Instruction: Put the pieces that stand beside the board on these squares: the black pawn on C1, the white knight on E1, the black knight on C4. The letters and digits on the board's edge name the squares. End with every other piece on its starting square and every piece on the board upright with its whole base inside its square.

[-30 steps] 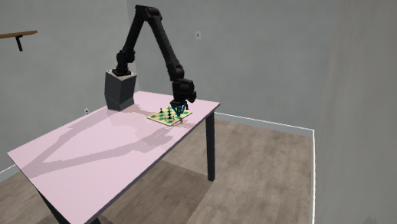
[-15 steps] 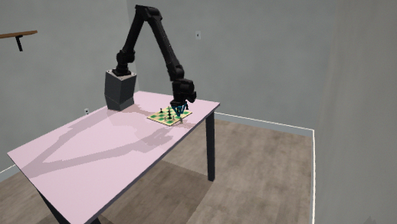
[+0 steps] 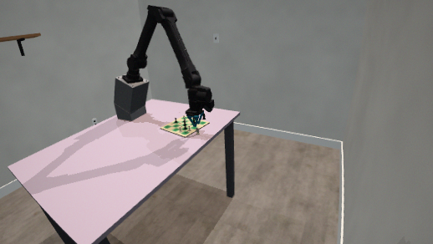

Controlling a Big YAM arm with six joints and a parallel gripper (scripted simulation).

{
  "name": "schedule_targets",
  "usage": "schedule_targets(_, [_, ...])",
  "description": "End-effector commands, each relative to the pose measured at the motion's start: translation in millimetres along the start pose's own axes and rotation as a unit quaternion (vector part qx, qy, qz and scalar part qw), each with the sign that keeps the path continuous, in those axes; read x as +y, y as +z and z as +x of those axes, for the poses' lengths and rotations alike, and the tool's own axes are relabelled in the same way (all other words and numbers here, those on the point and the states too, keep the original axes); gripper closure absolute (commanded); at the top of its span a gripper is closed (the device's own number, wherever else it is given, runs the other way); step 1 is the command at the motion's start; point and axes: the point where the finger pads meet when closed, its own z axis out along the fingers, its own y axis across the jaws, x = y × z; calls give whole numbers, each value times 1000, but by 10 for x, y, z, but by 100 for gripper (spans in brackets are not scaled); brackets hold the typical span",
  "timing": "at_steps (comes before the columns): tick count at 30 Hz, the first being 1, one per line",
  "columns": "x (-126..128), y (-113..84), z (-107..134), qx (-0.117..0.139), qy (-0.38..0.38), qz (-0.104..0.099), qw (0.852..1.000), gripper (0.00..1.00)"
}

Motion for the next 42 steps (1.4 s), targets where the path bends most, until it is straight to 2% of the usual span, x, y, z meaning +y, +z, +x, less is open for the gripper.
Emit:
schedule_targets(1, [62, 74, -1, -3, -1, -1, 1000, 63])
schedule_targets(15, [65, 86, -4, -3, -1, -1, 1000, 63])
schedule_targets(23, [36, 116, -167, -17, -1, 2, 1000, 63])
schedule_targets(34, [40, 327, -190, -19, -2, 2, 1000, 63])
schedule_targets(42, [25, 368, -186, -19, -1, 2, 1000, 63])
